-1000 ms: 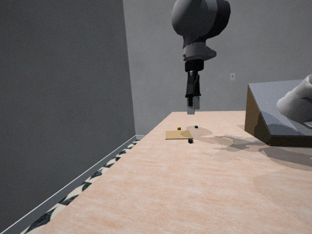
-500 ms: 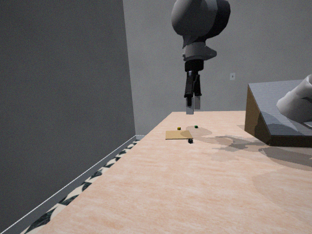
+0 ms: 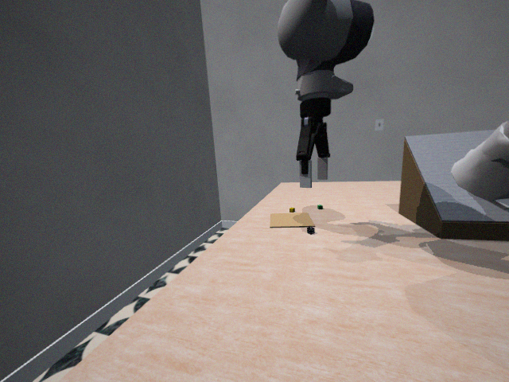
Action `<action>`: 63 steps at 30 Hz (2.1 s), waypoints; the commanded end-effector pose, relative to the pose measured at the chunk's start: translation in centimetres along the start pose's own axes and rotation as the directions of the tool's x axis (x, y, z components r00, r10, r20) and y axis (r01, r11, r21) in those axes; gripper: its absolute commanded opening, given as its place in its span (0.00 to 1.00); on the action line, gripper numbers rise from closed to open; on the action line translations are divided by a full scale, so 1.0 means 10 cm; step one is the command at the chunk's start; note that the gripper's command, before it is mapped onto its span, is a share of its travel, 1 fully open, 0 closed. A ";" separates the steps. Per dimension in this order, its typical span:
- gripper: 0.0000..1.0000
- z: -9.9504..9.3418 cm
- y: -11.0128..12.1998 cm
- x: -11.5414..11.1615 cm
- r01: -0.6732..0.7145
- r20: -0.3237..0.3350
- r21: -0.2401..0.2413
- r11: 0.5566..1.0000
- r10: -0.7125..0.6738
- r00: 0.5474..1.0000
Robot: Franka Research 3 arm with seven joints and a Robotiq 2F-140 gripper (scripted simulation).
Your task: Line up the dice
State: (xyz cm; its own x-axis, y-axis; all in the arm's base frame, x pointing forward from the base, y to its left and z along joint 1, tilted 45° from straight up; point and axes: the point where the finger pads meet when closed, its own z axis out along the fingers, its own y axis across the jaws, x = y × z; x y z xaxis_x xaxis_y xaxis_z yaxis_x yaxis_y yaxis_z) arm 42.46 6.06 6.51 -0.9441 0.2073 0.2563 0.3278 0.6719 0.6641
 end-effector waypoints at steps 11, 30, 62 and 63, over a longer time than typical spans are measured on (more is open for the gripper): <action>1.00 0.00 0.01 -0.01 -0.066 -0.001 0.000 0.998 0.066 0.998; 1.00 0.07 0.06 -0.10 -0.408 -0.001 0.001 0.913 0.408 0.913; 1.00 0.07 0.06 -0.10 -0.408 -0.001 0.001 0.913 0.408 0.913; 1.00 0.07 0.06 -0.10 -0.408 -0.001 0.001 0.913 0.408 0.913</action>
State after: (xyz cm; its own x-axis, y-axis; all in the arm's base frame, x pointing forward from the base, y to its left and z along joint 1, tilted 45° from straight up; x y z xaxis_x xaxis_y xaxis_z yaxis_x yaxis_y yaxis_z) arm 43.65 6.69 6.24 -0.7338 0.4603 0.4997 0.6786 0.5312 0.5072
